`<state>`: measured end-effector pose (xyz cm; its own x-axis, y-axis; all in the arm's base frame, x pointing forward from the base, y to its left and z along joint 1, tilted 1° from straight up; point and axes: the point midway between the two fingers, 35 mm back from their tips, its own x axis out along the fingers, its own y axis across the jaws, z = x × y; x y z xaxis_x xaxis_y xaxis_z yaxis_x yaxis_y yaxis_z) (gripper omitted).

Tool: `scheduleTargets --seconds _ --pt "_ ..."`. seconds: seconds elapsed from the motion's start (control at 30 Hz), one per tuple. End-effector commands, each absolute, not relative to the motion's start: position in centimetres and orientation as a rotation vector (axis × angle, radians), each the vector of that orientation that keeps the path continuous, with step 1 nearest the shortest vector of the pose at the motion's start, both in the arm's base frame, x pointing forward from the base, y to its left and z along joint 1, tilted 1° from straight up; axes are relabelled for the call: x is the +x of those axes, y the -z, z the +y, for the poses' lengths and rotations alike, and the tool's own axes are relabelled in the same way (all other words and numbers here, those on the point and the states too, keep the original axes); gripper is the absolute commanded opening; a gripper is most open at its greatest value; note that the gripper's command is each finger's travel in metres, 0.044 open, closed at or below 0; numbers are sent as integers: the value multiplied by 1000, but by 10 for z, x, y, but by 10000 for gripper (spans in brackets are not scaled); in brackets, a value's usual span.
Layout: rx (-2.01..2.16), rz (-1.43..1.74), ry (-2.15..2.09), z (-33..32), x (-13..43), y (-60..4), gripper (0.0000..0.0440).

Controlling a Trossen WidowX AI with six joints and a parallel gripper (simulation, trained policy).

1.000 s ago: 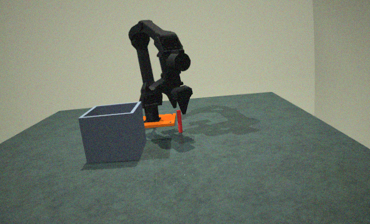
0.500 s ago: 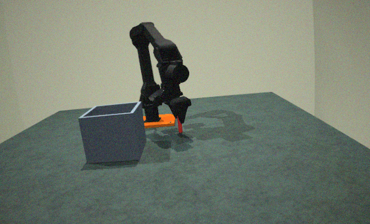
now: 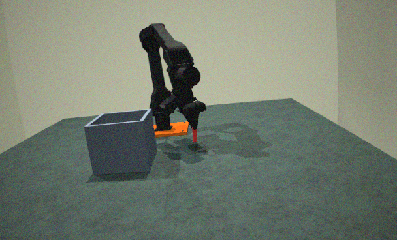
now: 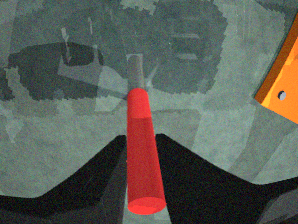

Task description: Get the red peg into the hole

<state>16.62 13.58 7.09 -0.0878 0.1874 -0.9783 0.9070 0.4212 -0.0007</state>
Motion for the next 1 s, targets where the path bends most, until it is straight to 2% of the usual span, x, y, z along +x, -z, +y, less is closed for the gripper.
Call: scheduleTargets --seconds 0.0,0.47,0.97 --pt "1042 1562 747 142 172 -84 0" --pt "1142 1491 548 141 190 -145 0" --pt "1190 1253 480 98 218 -216 0"
